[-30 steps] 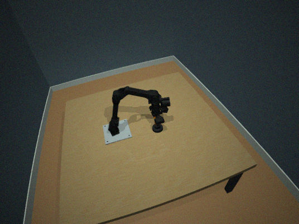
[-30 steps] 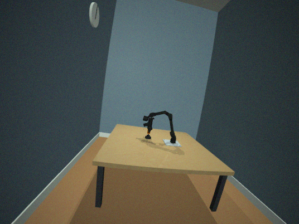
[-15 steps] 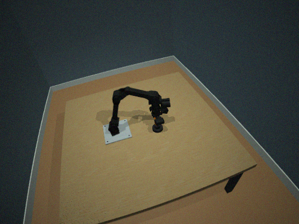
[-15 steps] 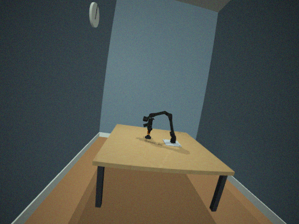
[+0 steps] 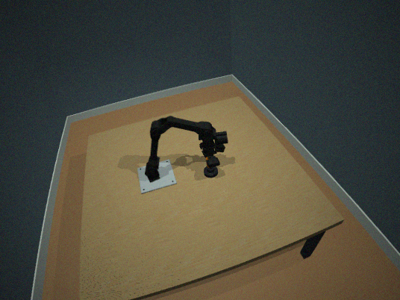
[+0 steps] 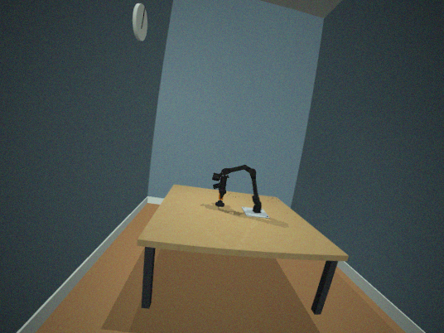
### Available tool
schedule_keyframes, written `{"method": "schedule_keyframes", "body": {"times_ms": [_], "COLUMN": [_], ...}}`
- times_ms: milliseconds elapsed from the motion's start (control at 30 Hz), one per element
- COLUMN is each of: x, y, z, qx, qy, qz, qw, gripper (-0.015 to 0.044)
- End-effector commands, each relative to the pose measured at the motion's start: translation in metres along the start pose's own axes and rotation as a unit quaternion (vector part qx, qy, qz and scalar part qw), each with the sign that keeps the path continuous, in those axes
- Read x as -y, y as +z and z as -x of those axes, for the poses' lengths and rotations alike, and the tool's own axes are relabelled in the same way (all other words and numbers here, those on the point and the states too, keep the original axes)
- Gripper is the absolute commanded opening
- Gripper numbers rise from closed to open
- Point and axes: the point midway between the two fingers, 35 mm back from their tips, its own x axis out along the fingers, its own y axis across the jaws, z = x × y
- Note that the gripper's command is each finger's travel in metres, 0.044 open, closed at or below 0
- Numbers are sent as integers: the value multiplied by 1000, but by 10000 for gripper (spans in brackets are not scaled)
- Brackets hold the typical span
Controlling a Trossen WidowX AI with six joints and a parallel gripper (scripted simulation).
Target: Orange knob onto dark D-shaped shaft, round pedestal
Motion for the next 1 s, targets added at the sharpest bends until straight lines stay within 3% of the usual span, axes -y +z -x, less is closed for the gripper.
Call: {"method": "schedule_keyframes", "body": {"times_ms": [0,333,567,967], "x": [0,1,1,0], "y": [0,1,3,0], "z": [-1,4,4,2], "qx": [0,0,0,0], "qy": [-1,-1,-1,-1], "qz": [1,5,105,105], "qw": [1000,1000,994,994], "gripper": [0,0,0,0]}}
